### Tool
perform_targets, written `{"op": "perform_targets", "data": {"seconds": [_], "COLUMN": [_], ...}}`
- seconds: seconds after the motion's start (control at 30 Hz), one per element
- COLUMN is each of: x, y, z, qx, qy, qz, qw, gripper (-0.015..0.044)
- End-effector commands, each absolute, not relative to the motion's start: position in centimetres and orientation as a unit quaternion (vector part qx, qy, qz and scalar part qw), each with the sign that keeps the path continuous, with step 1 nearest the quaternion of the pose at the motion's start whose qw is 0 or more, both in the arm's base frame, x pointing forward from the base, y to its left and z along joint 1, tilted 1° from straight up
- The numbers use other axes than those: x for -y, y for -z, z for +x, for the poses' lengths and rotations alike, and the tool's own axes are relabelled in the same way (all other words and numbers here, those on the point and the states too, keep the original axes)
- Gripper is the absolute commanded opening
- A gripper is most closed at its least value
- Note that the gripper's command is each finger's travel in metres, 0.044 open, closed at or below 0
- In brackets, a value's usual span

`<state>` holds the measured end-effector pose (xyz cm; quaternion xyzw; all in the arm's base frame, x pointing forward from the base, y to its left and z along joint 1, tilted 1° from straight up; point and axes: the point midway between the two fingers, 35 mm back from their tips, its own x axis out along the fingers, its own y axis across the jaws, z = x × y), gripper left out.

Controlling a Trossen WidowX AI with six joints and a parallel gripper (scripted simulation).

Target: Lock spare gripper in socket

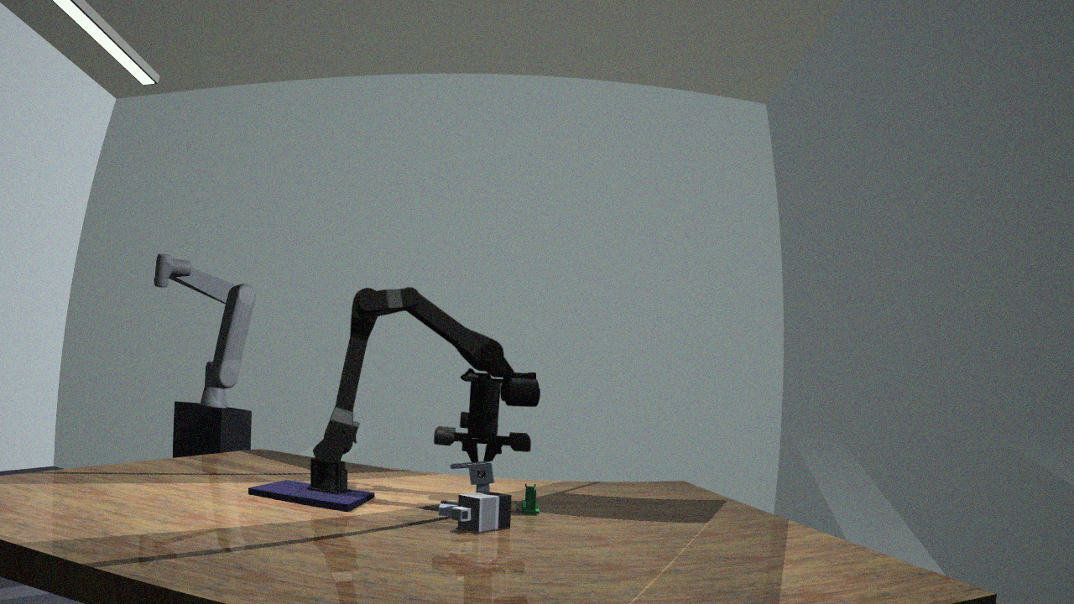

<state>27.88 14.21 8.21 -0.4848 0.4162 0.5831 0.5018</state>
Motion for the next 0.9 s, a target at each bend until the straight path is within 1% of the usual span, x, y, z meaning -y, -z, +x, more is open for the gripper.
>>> {"op": "perform_targets", "data": {"seconds": [0.0, 0.87], "x": [-14.6, -16.6], "y": [-8.3, -8.6], "z": [28.0, 27.7], "qx": [-0.417, -0.421], "qy": [-0.582, -0.583], "qz": [-0.484, -0.483], "qw": [0.503, 0.500], "gripper": [0.0000, 0.0000]}}
